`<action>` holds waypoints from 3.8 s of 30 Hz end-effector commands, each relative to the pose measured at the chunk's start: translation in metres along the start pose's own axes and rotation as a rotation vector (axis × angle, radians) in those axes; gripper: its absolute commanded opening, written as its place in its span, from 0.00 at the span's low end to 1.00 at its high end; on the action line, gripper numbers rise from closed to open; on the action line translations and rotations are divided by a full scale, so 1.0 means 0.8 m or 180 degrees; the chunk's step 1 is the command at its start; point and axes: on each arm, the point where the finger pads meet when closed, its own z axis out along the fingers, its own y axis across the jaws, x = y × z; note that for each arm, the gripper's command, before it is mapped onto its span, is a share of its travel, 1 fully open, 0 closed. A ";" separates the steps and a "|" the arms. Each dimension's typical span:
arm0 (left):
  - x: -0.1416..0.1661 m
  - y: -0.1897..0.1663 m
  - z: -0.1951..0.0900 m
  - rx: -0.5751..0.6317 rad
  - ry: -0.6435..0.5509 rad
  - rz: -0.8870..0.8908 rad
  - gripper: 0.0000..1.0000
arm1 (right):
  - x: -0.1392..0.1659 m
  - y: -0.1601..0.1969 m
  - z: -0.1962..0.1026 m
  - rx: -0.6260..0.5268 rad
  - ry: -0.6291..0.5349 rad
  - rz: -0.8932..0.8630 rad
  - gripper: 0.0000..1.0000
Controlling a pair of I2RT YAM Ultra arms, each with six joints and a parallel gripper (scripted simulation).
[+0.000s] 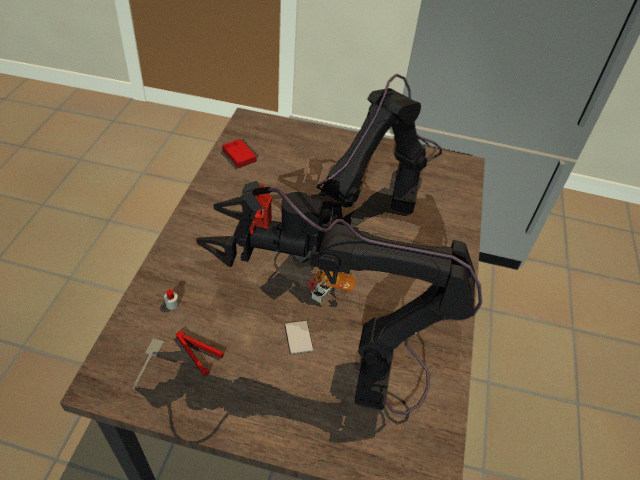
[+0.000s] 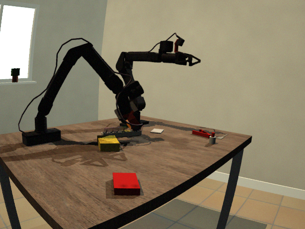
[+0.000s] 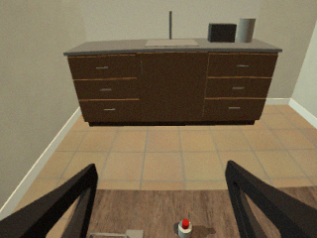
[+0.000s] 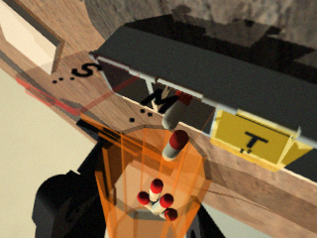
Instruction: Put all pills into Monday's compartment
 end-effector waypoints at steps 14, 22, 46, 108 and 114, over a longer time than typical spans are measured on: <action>-0.023 0.002 -0.005 -0.0007 -0.0129 0.0004 1.00 | 0.012 0.024 -0.010 -0.0155 0.0222 -0.0014 0.36; -0.023 0.002 -0.005 -0.0007 -0.0129 0.0004 1.00 | 0.012 0.024 -0.010 -0.0155 0.0222 -0.0015 0.36; -0.023 0.002 -0.005 -0.0007 -0.0129 0.0004 1.00 | 0.009 0.028 -0.015 -0.0169 0.0274 0.0011 0.36; -0.023 0.002 -0.005 -0.0007 -0.0129 0.0004 1.00 | 0.022 0.019 0.009 -0.0014 -0.1591 -0.1020 0.36; -0.023 0.002 -0.005 -0.0007 -0.0129 0.0004 1.00 | 0.014 0.014 0.004 0.0033 -0.1843 -0.1020 0.36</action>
